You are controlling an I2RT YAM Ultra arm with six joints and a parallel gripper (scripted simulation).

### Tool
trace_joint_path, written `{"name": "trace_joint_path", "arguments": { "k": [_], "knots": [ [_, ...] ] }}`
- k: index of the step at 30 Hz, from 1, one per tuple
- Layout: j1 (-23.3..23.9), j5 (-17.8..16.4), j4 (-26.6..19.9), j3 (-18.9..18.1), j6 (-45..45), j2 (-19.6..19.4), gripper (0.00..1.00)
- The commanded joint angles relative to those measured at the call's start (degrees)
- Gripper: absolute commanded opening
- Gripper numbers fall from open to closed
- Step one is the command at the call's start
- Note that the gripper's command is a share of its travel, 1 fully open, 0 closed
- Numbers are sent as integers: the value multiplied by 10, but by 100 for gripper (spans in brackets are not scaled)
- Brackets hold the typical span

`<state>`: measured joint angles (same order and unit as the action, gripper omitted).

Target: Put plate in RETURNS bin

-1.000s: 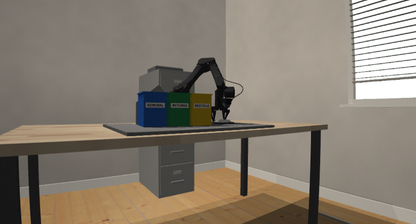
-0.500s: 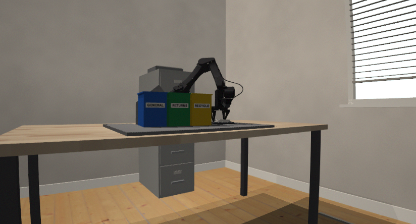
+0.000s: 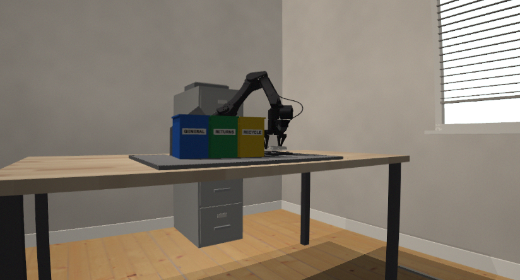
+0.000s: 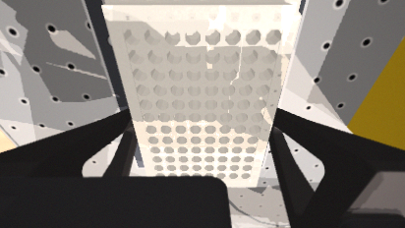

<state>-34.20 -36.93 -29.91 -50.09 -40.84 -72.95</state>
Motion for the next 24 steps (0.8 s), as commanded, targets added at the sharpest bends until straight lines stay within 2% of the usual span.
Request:
{"name": "trace_joint_path", "arguments": {
  "k": [1,24],
  "knots": [
    [19,-7,-27,-25,15,24,0],
    [75,-39,-131,-60,72,56,0]
  ]
}}
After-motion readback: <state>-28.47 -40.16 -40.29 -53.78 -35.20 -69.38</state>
